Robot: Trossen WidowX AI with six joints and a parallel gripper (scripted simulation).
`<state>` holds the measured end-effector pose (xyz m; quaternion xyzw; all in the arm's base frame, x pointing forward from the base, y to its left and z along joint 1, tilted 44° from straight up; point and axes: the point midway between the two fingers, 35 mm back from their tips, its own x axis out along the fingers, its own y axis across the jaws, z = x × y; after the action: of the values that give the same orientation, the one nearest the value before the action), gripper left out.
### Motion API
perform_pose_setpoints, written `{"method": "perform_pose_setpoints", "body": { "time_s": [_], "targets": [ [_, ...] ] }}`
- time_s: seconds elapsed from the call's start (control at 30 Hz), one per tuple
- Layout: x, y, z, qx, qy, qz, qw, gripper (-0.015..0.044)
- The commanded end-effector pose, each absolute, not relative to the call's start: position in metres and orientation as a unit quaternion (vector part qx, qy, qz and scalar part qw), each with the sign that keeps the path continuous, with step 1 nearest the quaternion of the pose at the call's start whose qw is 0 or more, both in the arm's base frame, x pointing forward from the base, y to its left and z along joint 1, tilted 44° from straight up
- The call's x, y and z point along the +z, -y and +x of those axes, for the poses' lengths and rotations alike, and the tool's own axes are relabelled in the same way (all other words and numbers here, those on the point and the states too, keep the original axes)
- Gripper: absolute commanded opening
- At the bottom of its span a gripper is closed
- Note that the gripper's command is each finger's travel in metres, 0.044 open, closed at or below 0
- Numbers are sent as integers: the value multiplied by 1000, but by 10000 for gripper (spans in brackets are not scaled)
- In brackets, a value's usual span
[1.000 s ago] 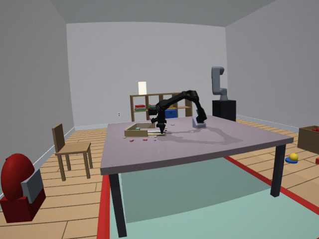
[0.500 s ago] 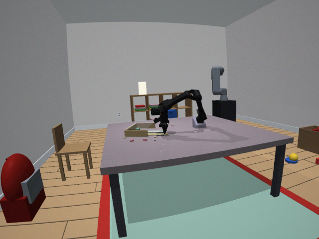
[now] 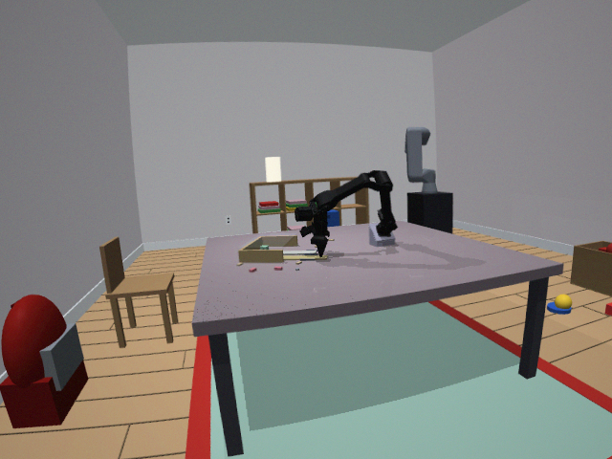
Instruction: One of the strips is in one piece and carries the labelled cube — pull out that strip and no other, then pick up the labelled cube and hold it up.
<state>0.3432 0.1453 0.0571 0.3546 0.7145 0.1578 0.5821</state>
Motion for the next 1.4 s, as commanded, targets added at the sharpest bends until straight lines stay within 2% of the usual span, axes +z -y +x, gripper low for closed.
{"method": "perform_pose_setpoints", "body": {
  "time_s": [0.0, 1.37],
  "targets": [
    [55, -152, 330, 157, -724, 353, 571, 0],
    [73, -163, 273, 157, -725, 354, 570, 0]
  ]
}}
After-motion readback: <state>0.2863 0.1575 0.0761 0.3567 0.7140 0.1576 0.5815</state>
